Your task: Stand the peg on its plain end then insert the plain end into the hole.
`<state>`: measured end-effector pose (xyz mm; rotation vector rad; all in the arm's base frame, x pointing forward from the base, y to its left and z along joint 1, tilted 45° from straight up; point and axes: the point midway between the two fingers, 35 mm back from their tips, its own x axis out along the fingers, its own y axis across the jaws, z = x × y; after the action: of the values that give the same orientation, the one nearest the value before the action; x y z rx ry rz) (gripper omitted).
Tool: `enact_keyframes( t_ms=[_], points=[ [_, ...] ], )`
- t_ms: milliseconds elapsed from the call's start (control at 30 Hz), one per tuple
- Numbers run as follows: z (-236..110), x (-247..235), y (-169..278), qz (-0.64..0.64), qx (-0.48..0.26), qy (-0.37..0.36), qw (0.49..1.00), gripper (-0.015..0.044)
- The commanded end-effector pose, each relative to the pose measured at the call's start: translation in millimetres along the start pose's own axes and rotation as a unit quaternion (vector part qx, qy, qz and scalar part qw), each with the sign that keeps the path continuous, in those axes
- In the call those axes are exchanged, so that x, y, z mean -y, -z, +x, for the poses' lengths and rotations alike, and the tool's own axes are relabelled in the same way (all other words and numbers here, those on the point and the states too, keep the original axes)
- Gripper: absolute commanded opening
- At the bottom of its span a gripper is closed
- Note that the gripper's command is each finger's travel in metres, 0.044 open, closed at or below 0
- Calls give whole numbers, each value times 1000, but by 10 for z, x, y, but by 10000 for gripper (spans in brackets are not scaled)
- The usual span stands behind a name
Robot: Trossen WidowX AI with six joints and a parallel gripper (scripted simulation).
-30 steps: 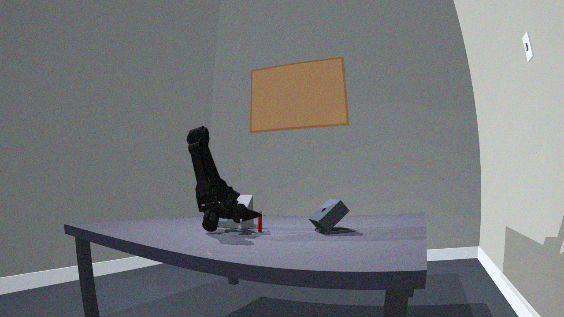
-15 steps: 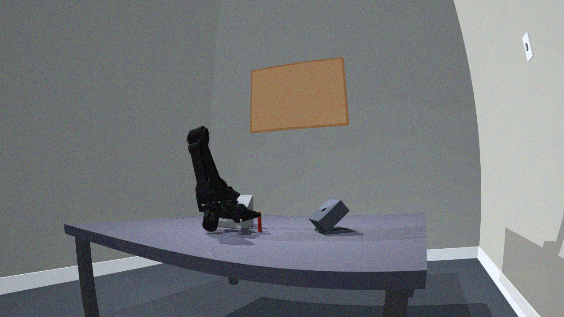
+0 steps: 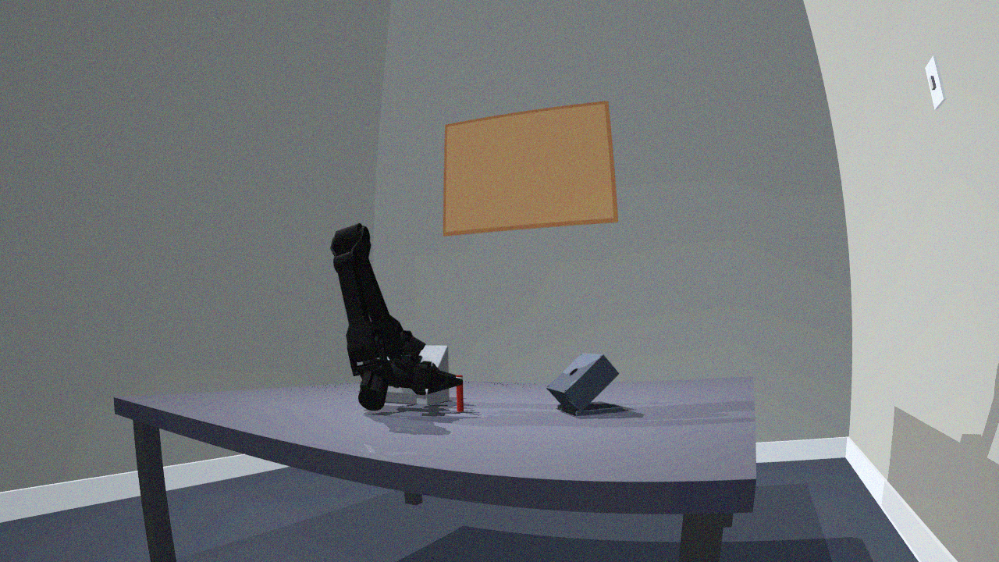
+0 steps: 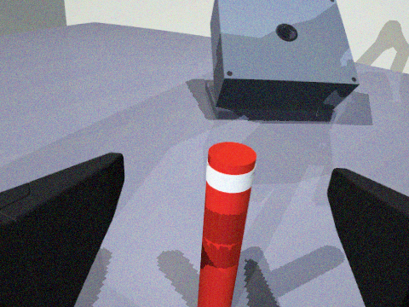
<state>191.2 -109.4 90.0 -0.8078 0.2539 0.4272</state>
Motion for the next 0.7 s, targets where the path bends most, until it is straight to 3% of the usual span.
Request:
enact_keyframes(
  t_ms=[0, 300, 667],
  points=[
    [0, 0, 0, 0, 0, 0, 1000, 440],
    [12, 16, -50, -1, -2, -6, 1000, 440],
    [35, 123, -1006, -11, -21, -32, 999, 440]
  ],
)
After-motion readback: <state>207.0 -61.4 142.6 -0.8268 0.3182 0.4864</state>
